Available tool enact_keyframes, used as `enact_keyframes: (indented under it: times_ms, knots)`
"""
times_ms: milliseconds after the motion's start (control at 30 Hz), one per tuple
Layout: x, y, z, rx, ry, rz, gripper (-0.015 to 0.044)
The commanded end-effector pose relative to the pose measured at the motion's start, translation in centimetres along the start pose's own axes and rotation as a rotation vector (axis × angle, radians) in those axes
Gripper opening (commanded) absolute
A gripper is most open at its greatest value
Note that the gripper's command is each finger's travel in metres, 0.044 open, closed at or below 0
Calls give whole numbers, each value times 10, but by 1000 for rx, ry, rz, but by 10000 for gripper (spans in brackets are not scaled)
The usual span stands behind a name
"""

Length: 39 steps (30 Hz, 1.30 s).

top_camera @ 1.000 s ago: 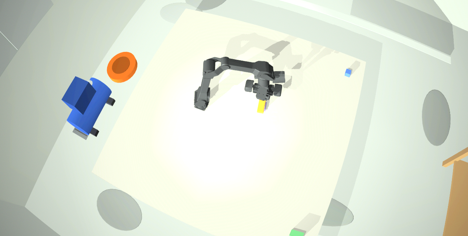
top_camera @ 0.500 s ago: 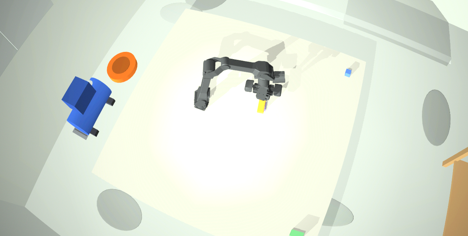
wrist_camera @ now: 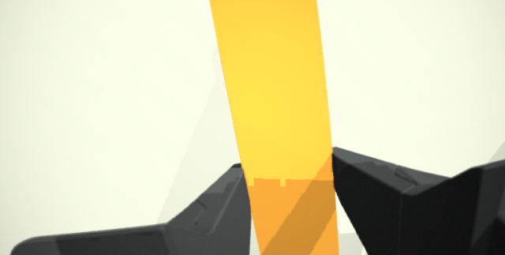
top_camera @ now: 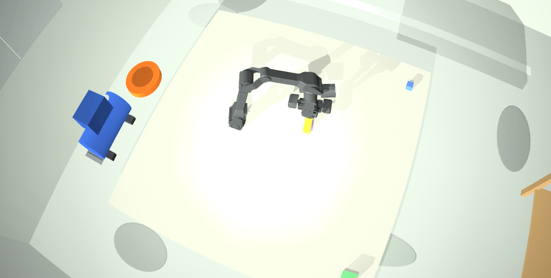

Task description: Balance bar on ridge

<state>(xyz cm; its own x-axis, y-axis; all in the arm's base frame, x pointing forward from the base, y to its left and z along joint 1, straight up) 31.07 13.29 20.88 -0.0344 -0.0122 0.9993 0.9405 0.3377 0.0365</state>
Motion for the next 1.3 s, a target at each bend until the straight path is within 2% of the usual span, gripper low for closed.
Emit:
enact_keyframes:
  times_ms: [0, 67, 267, 300, 1267]
  knots:
    - [0, 0, 0, 0, 0, 0, 0]
    - [0, 0, 0, 0, 0, 0, 0]
    - [0, 0, 0, 0, 0, 0, 157]
    - [0, 0, 0, 0, 0, 0, 167]
    - [0, 0, 0, 0, 0, 0, 171]
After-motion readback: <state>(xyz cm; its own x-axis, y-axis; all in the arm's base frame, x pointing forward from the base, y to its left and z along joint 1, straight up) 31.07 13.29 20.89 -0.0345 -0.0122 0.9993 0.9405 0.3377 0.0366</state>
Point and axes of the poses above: the point midway between the two fingers, 35 mm back from their tips, its own x axis back along the fingers, its own y axis across the jaws, z = x × y, the point moved 9 cm from there along x, back along the fingers, and after that the axes turned 9 degrees about x, right-handed, at the moved point
